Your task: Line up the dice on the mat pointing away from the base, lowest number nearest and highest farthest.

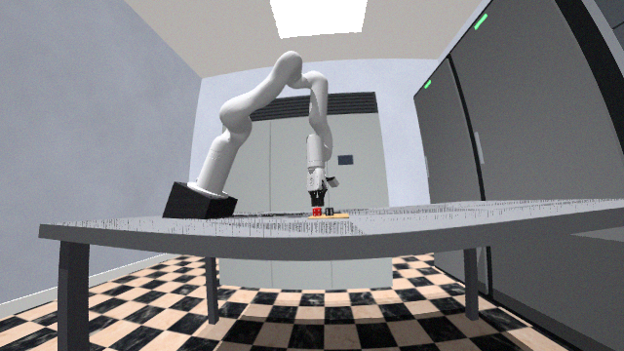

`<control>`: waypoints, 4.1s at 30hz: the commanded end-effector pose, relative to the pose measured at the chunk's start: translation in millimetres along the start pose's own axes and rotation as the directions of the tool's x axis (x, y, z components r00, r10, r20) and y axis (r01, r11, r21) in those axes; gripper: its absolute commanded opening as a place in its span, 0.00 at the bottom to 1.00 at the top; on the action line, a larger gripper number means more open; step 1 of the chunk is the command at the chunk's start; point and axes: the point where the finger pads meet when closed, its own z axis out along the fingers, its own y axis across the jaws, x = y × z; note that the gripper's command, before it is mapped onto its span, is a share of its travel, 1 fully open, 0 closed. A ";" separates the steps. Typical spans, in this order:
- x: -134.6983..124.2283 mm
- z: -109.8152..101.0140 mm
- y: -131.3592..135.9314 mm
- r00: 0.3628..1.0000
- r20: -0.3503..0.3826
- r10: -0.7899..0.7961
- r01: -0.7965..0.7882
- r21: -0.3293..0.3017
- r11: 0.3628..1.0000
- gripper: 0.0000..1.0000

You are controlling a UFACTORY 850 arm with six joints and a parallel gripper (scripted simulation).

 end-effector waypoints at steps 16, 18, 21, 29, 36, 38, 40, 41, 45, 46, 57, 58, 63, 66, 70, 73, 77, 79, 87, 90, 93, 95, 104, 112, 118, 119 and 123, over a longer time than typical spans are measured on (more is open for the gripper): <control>0.6 -0.3 0.3 1.000 -0.002 0.000 0.000 0.000 1.000 0.47; 0.6 -0.3 0.3 1.000 -0.002 0.000 0.000 0.000 1.000 0.47; 0.6 -0.3 0.3 1.000 -0.002 0.000 0.000 0.000 1.000 0.47; 0.6 -0.3 0.3 1.000 -0.002 0.000 0.000 0.000 1.000 0.47; 0.6 1.1 0.3 1.000 -0.002 0.000 0.000 0.000 1.000 0.47; 0.6 2.7 0.3 1.000 -0.002 0.000 0.000 0.000 1.000 0.47; 0.6 4.9 0.3 1.000 -0.002 0.000 0.000 0.000 1.000 0.47; 0.6 6.4 0.3 1.000 -0.002 0.000 0.000 0.000 1.000 0.47; 0.6 13.5 0.3 1.000 -0.002 0.000 0.000 0.000 1.000 0.47; 0.6 15.6 0.3 1.000 -0.002 0.000 0.000 0.000 1.000 0.47; 0.7 32.2 0.3 1.000 -0.002 0.000 0.000 0.000 1.000 0.47; 0.7 33.0 0.3 1.000 -0.002 0.000 0.000 0.000 1.000 0.47; 0.7 33.9 0.3 1.000 -0.002 0.000 0.000 0.000 1.000 0.47; 0.7 33.9 0.3 1.000 -0.002 0.000 0.000 0.000 1.000 0.47; 0.7 33.9 0.3 1.000 -0.002 0.000 0.000 0.000 1.000 0.47; 0.7 33.9 0.3 1.000 -0.002 0.000 0.000 0.000 1.000 0.47; 0.7 33.9 0.3 1.000 -0.002 0.000 0.000 0.000 1.000 0.47; 0.7 33.9 0.3 1.000 -0.002 0.000 0.000 0.000 1.000 0.47; 0.7 33.9 0.3 1.000 -0.002 0.000 0.000 0.000 1.000 0.47; 0.7 33.9 0.3 1.000 -0.002 0.000 0.000 0.000 1.000 0.47; 0.7 33.9 0.3 1.000 -0.002 0.000 0.000 0.000 1.000 0.47; 0.7 33.9 0.3 1.000 -0.002 0.000 0.000 0.000 1.000 0.47; 0.7 33.9 0.3 1.000 -0.002 0.000 0.000 0.000 1.000 0.27; 0.7 33.9 0.3 1.000 -0.002 0.000 0.000 0.000 1.000 0.27; 0.7 33.9 0.3 1.000 -0.002 0.000 0.000 0.000 1.000 0.27; 0.7 33.9 0.3 1.000 -0.002 0.000 0.000 0.000 1.000 0.27; 0.7 33.9 0.3 1.000 -0.002 0.000 0.000 0.000 1.000 0.27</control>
